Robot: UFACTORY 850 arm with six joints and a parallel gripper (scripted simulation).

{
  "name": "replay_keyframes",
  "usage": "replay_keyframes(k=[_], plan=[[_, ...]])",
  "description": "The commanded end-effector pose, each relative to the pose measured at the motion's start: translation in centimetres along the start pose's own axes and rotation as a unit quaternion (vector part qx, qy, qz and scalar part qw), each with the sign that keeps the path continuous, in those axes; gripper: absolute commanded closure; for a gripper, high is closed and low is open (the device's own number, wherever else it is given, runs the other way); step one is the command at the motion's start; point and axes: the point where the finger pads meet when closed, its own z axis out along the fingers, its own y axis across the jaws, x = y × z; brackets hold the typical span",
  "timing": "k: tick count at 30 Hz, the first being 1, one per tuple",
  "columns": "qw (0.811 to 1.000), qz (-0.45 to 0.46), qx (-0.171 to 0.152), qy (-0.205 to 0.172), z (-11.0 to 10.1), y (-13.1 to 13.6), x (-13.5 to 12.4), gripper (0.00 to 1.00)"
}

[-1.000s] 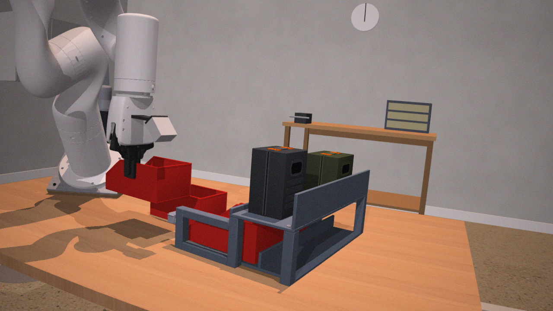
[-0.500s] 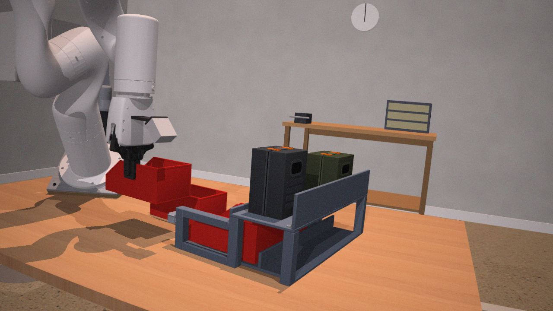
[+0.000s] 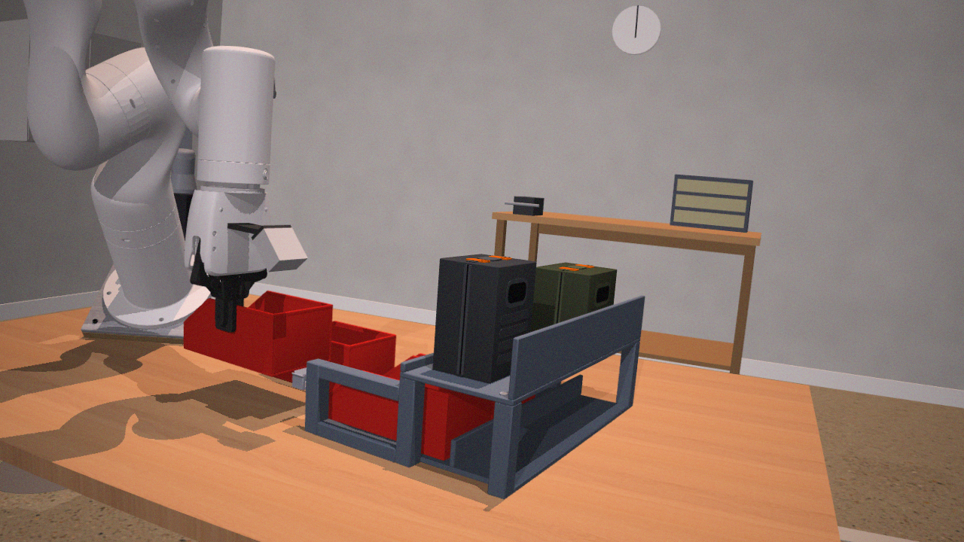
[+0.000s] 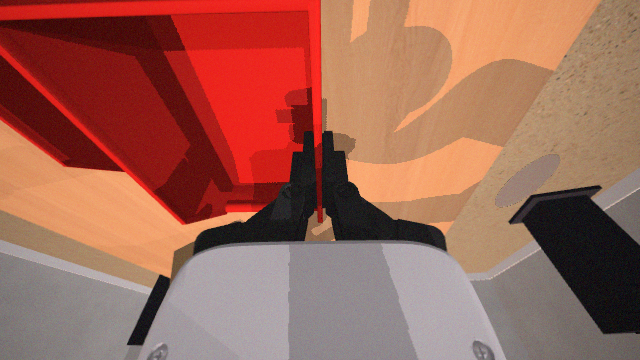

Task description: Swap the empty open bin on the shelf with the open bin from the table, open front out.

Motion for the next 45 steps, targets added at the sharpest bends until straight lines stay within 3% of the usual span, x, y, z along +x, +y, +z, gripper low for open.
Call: replay_keyframes(k=[1, 10, 19, 45], plan=[[1.0, 0.0, -0.001, 0.002, 1.4, 0.0, 0.1, 1.0], [1.0, 0.0, -0.001, 0.002, 3.8, 0.1, 0.1, 1.0], [1.0, 0.0, -0.001, 0.002, 4.9, 0.1, 0.1, 1.0], [1.0, 0.0, -0.001, 0.002, 5.3, 0.1, 0.1, 1.0]])
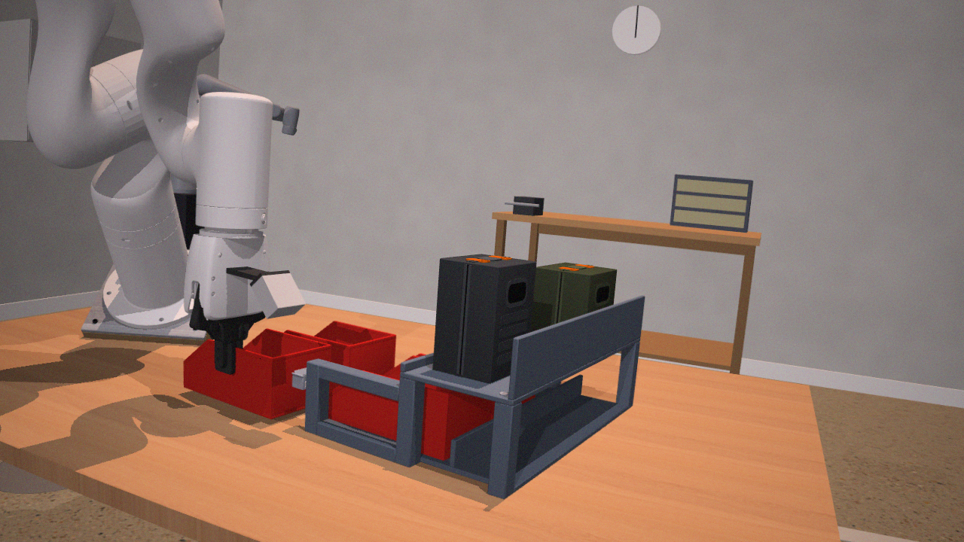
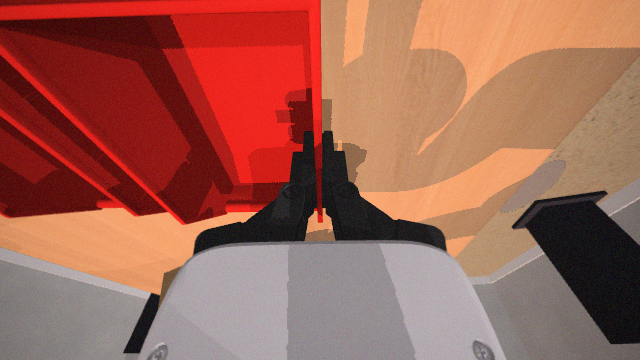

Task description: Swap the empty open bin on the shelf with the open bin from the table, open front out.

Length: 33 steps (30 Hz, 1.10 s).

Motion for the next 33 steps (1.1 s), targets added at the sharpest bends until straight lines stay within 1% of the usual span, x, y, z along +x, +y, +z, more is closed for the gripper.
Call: replay_keyframes(k=[1, 11, 25, 26, 33], plan=[[1.0, 0.0, 0.0, 0.0, 0.06, 0.0, 0.04, 1.0], [1.0, 0.0, 0.0, 0.0, 0.64, 0.0, 0.03, 1.0], [1.0, 0.0, 0.0, 0.0, 0.66, 0.0, 0.03, 1.0], [1.0, 0.0, 0.0, 0.0, 0.66, 0.0, 0.03, 0.74], [1.0, 0.0, 0.0, 0.0, 0.66, 0.0, 0.03, 0.74]])
